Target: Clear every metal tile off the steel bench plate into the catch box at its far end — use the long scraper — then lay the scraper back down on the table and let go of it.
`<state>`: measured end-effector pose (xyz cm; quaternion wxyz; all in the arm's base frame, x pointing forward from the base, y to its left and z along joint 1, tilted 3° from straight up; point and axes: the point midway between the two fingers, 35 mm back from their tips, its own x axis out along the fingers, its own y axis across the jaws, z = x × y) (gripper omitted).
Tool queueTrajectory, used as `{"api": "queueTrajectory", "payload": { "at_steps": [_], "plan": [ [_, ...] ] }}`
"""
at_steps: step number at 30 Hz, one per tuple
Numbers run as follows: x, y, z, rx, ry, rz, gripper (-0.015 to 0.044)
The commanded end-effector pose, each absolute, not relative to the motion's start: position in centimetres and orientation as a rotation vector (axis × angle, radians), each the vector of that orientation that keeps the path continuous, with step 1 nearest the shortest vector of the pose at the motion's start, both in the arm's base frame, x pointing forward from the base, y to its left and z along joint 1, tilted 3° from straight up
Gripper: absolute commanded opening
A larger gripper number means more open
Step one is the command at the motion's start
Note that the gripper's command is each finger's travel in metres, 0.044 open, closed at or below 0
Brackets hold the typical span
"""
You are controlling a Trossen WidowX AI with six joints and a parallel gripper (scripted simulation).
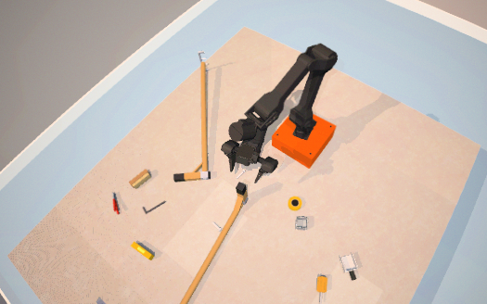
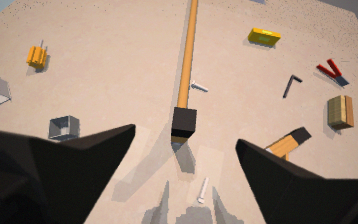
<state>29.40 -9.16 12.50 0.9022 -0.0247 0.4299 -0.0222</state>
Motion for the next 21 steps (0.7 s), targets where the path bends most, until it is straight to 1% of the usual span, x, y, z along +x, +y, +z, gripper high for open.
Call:
{"api": "queueTrajectory", "payload": {
  "at_steps": [1,21],
  "plan": [
    [29.1,-9.1,10.6,-0.047,0.904,-0.039,0.044],
    [30.4,-9.4,9.1,-0.047,0.903,-0.039,0.044]
  ]
}}
